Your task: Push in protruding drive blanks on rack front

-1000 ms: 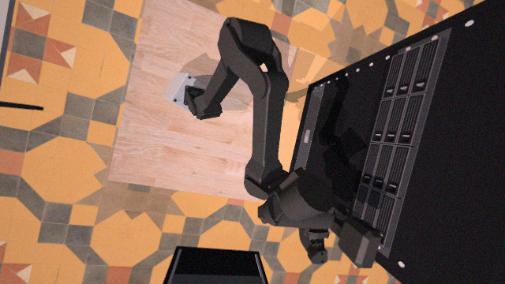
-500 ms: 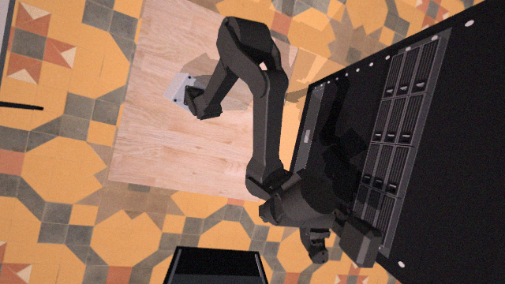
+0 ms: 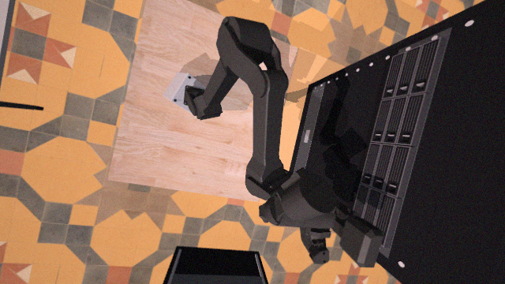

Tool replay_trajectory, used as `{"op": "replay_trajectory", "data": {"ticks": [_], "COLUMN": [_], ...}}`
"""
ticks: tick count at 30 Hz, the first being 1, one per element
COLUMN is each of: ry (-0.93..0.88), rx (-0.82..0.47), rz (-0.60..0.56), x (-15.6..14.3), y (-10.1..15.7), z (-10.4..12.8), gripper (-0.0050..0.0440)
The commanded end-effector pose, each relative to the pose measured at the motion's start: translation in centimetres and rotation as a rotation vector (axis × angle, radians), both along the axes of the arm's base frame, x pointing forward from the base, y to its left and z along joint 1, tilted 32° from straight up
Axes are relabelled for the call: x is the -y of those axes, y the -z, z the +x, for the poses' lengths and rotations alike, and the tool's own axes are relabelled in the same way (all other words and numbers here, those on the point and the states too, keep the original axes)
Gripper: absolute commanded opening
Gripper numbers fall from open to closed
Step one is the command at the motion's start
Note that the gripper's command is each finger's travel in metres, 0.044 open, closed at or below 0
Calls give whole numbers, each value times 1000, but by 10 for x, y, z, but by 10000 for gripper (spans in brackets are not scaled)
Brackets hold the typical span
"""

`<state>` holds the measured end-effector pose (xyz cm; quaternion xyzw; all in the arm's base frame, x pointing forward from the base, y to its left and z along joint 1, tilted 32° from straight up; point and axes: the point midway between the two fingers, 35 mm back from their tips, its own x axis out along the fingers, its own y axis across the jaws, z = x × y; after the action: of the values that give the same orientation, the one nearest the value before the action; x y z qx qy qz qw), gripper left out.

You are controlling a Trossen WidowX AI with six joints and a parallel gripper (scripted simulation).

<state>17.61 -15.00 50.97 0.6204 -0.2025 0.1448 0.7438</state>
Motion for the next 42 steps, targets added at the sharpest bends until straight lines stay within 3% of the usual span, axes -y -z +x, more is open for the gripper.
{"op": "replay_trajectory", "data": {"ticks": [1,6,14,42], "ry": [2,2,2,2], "rx": [12,12,12,12], "rz": [-31,-31,-31,-31], "x": [-7,-12,-11,-11], "y": [2,14,6,6], "z": [-3,-6,8,9], "gripper": [-50,-50,-50,-50]}}
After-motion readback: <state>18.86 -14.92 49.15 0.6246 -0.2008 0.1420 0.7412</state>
